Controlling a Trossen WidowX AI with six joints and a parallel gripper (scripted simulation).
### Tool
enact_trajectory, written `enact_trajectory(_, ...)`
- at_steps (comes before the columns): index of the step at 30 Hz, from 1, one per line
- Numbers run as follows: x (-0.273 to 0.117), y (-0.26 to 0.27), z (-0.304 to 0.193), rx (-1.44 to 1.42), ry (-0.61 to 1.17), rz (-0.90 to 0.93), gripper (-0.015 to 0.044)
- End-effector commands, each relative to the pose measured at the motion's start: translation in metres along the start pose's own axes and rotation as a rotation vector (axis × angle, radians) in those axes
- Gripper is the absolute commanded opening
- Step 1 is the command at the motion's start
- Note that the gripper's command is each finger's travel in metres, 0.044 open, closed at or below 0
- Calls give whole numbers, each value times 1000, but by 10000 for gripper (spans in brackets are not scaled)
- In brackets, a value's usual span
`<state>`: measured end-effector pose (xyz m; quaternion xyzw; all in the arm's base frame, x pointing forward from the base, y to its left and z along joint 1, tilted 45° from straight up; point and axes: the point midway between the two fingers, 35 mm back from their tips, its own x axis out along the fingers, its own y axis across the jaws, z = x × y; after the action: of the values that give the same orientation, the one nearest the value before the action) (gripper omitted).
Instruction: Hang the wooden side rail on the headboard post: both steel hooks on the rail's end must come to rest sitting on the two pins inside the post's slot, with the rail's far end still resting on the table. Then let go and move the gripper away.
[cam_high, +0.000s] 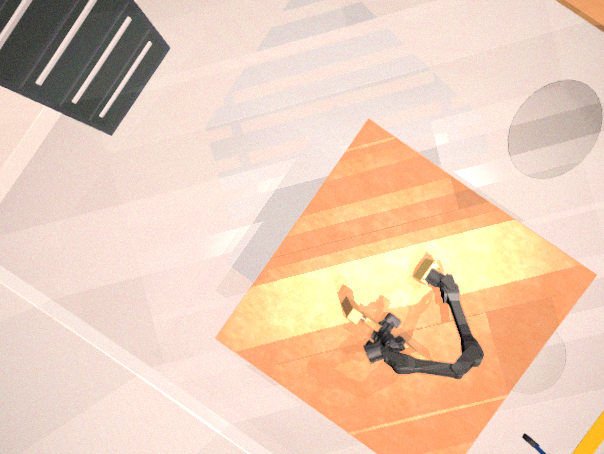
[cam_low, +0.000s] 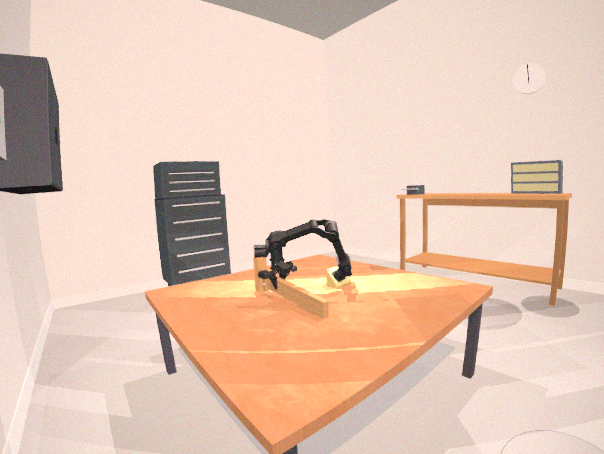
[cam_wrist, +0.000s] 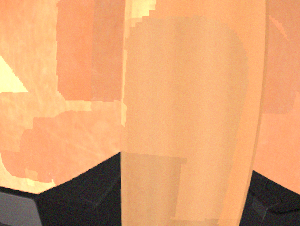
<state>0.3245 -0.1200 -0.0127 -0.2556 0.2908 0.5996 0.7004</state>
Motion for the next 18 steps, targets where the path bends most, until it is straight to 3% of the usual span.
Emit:
enact_trajectory(1, -3, 0, -3, -1, 4, -9, 0)
enact_trajectory(18, -3, -1, -5, -1, 5, -9, 0)
